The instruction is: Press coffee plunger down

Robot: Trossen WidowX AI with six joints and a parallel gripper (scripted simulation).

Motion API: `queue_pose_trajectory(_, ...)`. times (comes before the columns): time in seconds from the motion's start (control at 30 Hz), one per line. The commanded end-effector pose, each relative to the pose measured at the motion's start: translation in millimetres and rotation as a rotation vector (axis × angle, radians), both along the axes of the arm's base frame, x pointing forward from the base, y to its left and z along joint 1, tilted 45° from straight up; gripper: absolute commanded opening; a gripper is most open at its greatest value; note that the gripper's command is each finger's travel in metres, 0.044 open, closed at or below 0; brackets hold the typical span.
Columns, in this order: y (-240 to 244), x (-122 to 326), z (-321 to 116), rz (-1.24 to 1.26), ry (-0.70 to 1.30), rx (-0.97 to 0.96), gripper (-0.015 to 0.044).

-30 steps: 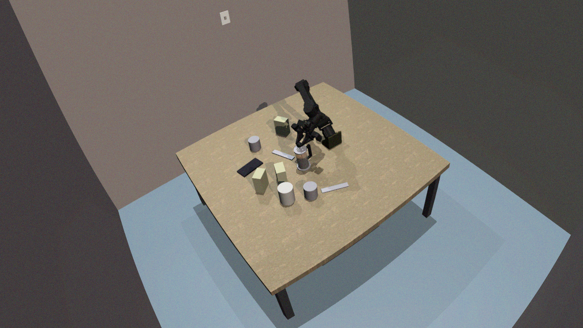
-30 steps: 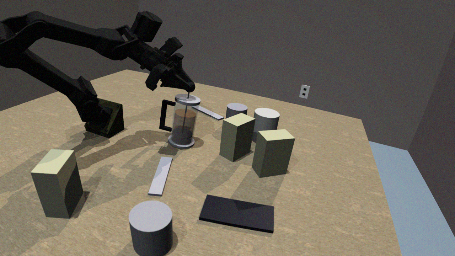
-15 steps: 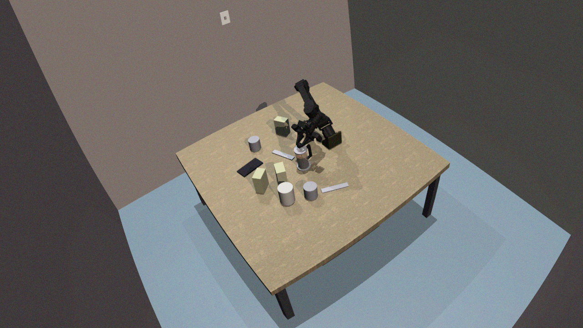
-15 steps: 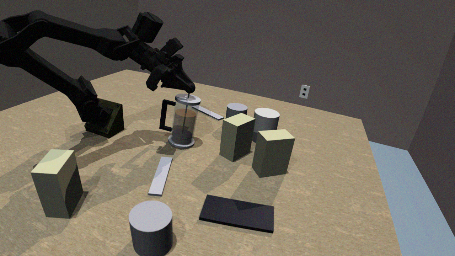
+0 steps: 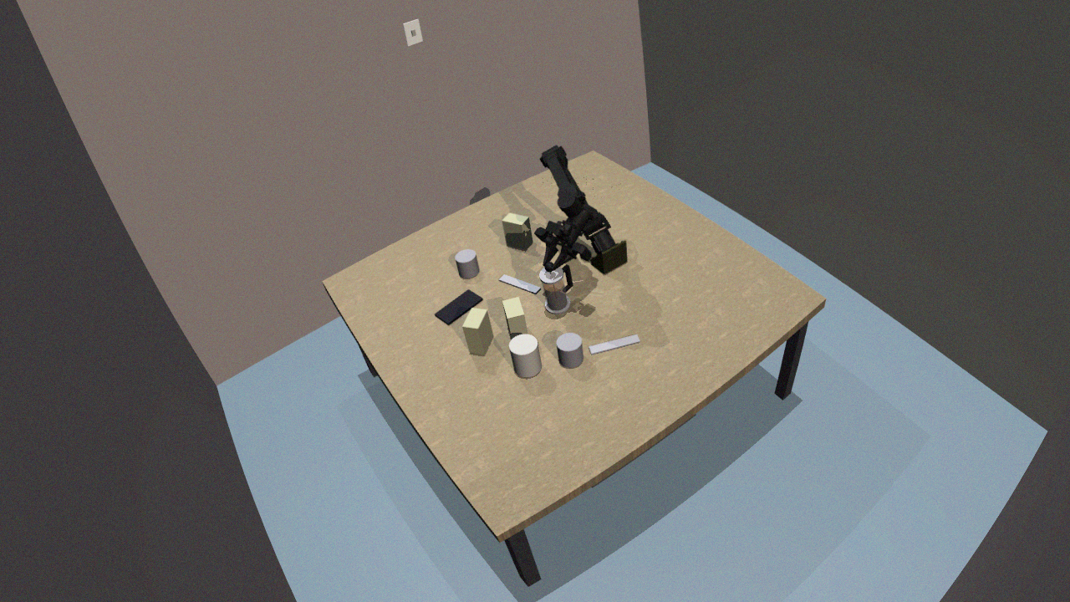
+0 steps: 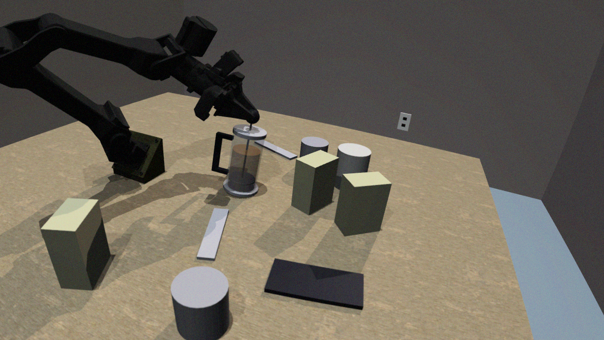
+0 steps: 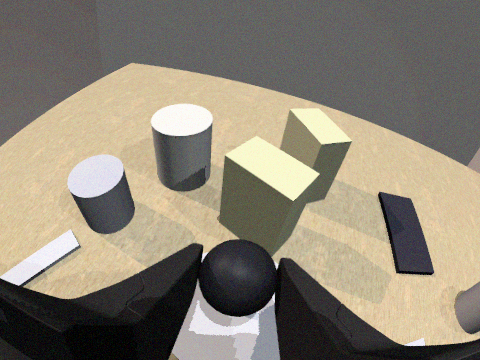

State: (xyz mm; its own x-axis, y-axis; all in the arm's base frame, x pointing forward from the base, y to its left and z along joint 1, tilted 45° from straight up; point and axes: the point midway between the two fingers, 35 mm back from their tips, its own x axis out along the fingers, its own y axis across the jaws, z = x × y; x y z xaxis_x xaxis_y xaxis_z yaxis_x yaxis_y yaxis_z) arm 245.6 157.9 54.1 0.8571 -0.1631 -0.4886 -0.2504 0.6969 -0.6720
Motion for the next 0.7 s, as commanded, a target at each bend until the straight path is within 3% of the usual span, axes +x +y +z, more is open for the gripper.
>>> queue_pose_trajectory(0.0, 0, 0, 0, 0.0, 0.002, -0.001, 0.0122)
queue_pose_trajectory(0.03, 0, 0, 0, 0.0, 0.002, -0.001, 0.0122)
queue_pose_trajectory(0.43, 0, 0, 0, 0.0, 0.002, -0.001, 0.0437)
queue_pose_trajectory(0.67, 12, -2, 11, -0.001, 0.009, -0.002, 0.044)
